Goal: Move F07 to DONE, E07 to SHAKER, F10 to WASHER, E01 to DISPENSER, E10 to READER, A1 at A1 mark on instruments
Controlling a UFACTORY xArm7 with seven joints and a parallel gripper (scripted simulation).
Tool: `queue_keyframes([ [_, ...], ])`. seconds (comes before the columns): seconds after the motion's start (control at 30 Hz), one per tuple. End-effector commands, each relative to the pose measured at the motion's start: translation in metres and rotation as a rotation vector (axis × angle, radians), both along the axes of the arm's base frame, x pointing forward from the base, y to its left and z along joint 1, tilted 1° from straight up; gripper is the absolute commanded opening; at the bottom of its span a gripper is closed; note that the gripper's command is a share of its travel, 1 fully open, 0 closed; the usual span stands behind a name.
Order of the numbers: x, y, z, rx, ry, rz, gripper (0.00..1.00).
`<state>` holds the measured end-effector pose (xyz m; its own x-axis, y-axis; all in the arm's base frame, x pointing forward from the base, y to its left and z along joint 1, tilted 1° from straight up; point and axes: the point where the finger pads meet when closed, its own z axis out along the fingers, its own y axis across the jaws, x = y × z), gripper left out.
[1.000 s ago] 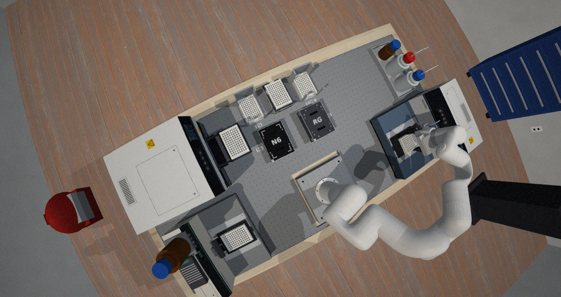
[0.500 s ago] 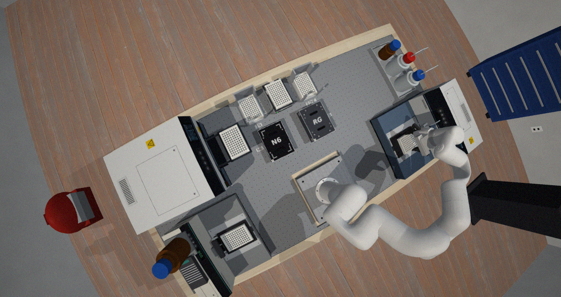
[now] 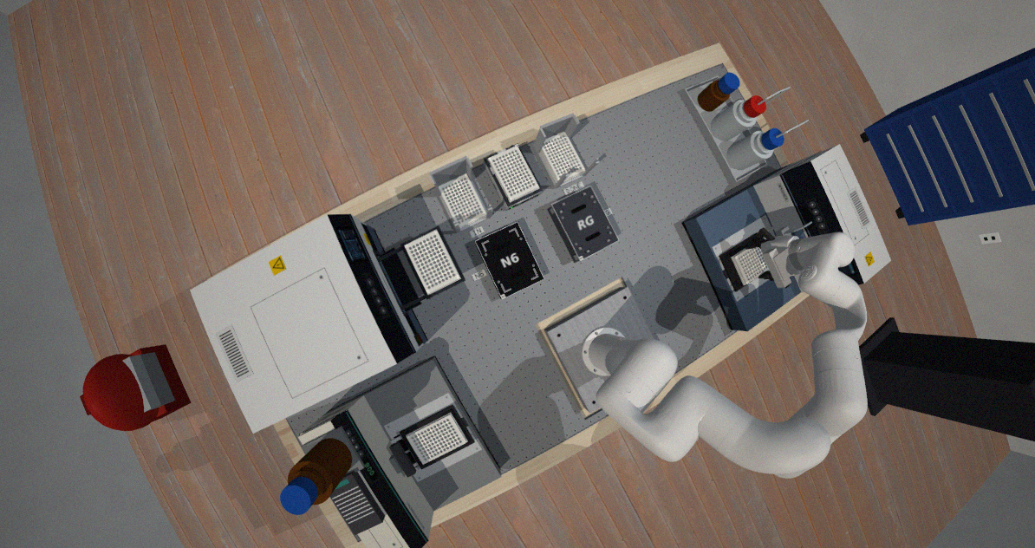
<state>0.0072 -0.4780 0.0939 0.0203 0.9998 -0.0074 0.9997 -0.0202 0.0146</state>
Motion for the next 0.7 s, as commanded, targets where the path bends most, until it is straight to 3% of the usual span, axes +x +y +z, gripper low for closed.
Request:
queue_keyframes([
  [0.0,0.001,-0.002,0.0,-0.005,-0.001,0.0,0.0],
  [0.3,0.001,-0.002,-0.011,-0.005,-0.001,0.0,0.0],
  [0.67,0.001,-0.002,-0.011,-0.005,-0.001,0.0,0.0],
])
